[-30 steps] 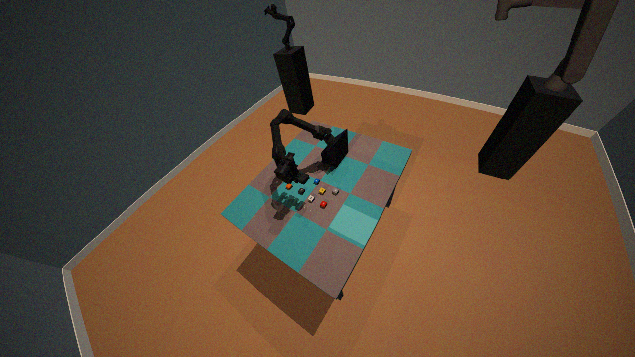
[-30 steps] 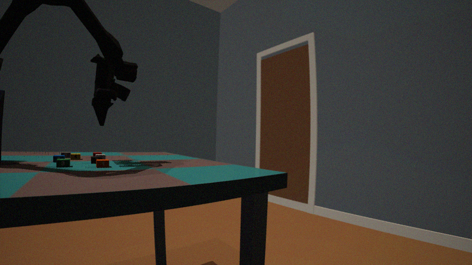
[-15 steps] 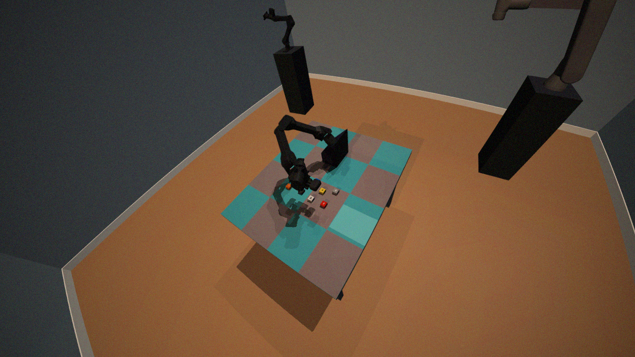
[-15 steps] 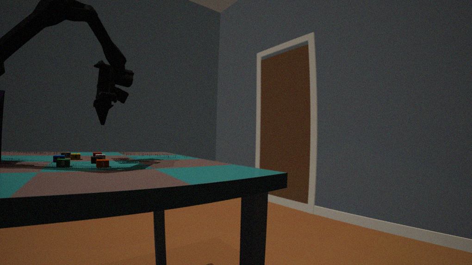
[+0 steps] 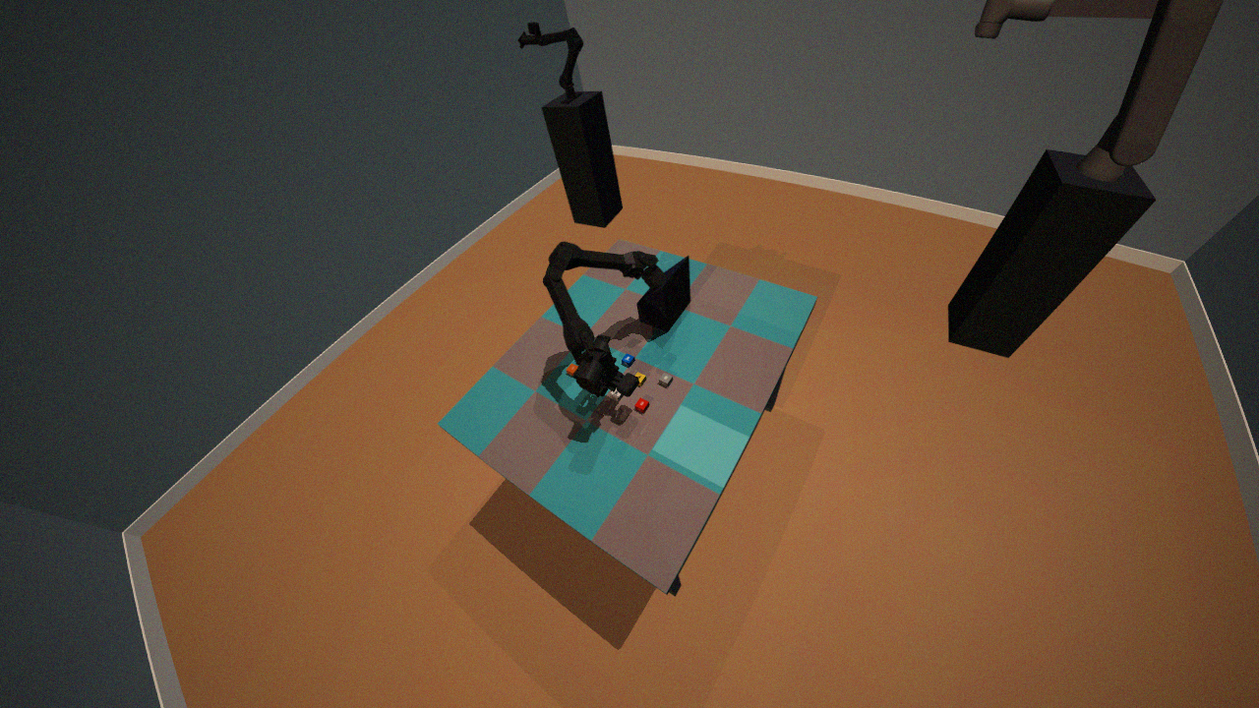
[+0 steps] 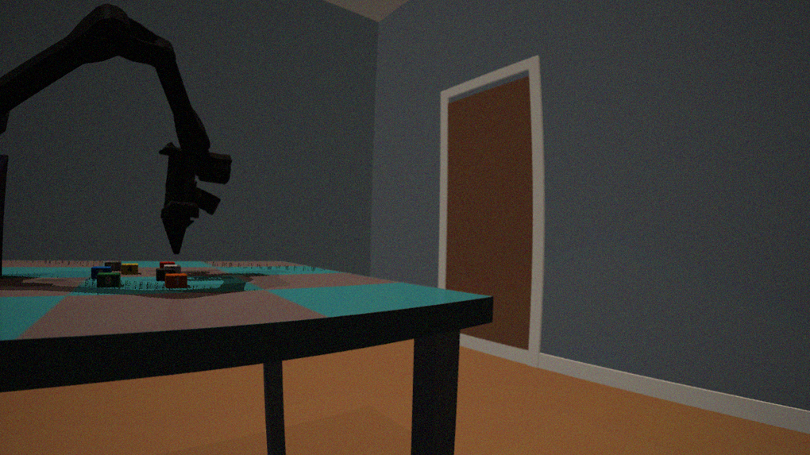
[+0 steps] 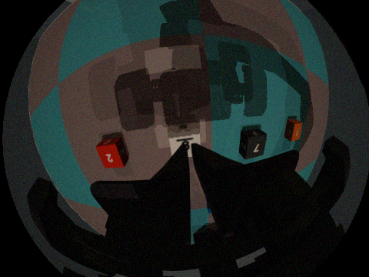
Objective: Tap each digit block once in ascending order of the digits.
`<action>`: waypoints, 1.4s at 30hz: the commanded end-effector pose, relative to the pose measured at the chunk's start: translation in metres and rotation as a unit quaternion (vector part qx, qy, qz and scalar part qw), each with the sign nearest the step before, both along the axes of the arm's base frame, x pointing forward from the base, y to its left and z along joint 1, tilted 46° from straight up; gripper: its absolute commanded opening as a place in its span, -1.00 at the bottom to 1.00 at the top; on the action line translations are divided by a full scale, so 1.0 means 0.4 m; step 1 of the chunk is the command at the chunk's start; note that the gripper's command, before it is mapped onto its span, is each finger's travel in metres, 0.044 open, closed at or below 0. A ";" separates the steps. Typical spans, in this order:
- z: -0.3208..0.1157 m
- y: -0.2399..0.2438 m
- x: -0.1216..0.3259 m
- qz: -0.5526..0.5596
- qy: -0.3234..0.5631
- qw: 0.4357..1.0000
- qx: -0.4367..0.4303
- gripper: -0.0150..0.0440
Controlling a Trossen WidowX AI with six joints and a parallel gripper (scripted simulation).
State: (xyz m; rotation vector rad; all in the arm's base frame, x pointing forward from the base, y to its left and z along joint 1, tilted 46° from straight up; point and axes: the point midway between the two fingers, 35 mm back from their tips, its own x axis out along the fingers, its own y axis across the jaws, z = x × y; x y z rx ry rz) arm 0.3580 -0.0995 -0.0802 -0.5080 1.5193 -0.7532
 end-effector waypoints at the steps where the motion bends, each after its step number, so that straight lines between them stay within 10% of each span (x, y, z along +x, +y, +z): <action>1: -0.005 -0.007 0.003 0.005 -0.003 1.000 -0.003 -0.42; 32: 0.002 0.000 0.004 0.005 -0.003 1.000 -0.003 -0.42; 42: -0.108 0.295 -0.085 0.027 0.016 0.999 0.037 0.47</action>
